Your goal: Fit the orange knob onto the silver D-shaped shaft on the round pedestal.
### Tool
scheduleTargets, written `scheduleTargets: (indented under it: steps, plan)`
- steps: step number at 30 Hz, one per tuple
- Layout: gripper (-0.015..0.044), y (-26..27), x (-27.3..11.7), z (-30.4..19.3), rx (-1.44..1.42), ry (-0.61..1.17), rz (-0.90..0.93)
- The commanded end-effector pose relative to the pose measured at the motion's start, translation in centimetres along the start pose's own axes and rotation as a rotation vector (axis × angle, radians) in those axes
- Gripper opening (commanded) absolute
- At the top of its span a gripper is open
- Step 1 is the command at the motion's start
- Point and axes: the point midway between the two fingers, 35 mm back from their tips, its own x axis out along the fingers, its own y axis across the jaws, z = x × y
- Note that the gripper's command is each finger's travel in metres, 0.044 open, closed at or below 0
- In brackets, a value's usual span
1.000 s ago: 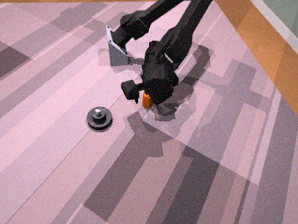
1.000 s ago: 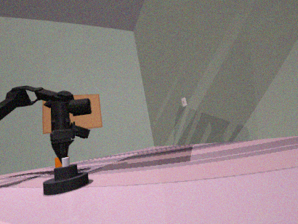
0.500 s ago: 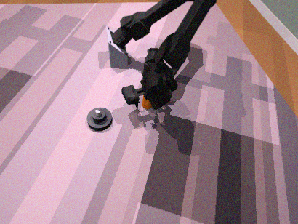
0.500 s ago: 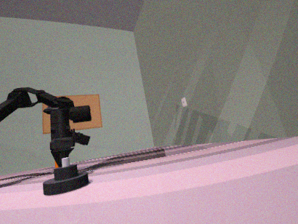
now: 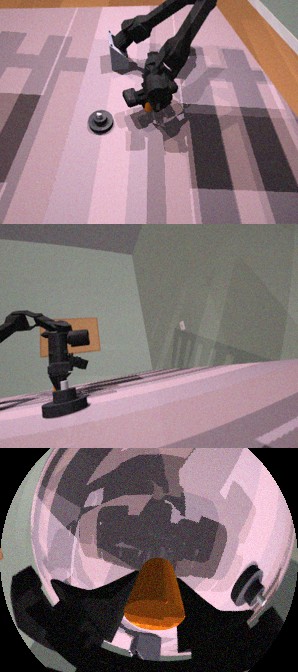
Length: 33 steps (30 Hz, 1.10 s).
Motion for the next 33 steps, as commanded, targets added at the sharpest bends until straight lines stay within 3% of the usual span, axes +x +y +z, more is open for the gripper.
scheduleTargets:
  steps: [1, 7, 33]
  plan:
    - [0.0138, 0.0, 0.0, 0.0, 0.003, -0.001, 0.003]
    - [0.0000, -0.1, -1.6, 0.6, 0.003, -0.001, -0.002]
    - [0.0000, 1.3, -14.0, 1.8, 0.004, 0.001, -0.001]
